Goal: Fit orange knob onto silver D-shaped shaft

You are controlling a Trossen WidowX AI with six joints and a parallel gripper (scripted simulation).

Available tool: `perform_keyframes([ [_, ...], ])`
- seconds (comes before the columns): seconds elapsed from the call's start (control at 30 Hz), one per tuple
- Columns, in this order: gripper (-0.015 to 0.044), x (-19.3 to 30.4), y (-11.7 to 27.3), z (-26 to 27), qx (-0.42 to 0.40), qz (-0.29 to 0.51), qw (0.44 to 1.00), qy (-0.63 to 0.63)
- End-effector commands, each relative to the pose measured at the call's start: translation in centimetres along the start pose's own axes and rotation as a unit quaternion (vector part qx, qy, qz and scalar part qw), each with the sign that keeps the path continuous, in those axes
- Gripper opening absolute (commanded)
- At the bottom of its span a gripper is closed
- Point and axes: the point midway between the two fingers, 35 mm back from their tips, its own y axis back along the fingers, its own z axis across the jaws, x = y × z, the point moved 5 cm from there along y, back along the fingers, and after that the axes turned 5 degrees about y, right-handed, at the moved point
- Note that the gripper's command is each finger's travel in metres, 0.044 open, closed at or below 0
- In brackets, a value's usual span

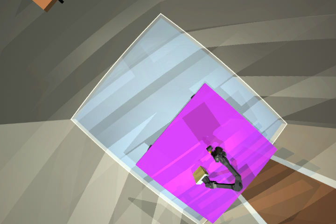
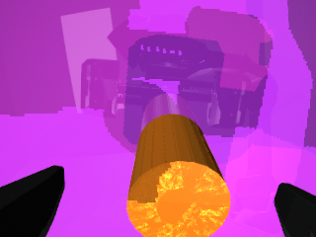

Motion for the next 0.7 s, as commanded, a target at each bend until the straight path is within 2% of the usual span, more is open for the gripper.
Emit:
perform_keyframes([
  [0.0,0.044,0.3,-1.0,0.0,0.004,0.003,1.0,0.006],
  [0.67,0.044,0.5,-4.2,-0.2,0.006,0.003,1.0,0.006],
])
